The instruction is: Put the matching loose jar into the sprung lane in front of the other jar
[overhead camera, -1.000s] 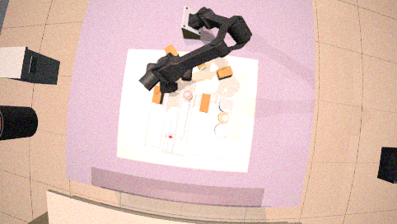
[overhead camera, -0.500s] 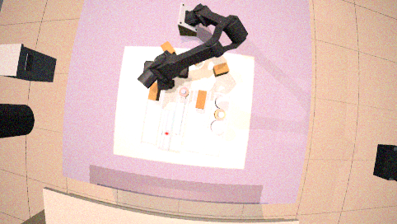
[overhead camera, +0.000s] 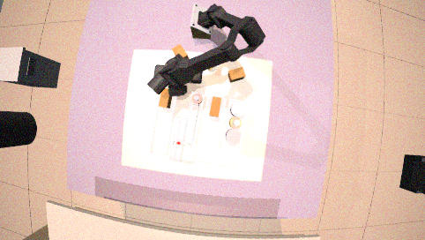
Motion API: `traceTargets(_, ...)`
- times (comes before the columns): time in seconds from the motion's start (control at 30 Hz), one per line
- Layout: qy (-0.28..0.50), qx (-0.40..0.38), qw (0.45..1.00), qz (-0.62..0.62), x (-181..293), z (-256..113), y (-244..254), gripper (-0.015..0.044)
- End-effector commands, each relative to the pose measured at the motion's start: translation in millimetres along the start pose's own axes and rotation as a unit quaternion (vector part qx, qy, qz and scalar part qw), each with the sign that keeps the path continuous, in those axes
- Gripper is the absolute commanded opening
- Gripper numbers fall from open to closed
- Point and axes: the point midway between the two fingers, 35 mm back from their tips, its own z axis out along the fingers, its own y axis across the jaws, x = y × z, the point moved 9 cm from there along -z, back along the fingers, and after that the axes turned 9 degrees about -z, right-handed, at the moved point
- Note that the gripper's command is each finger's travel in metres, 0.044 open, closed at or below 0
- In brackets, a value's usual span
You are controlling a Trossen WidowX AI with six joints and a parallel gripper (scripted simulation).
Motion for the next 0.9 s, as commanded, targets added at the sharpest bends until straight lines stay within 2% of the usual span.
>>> traceTargets(0.0,-0.002,0.002,1.000,0.000,-3,-13,-1,0.0013)
traceTargets(0.03,-0.002,0.002,1.000,0.000,-4,-19,-2,0.0000)
traceTargets(0.5,-0.001,0.002,1.000,0.000,-4,-104,3,0.0000)
traceTargets(0.87,-0.001,0.006,1.000,0.016,-24,-87,29,0.0000)
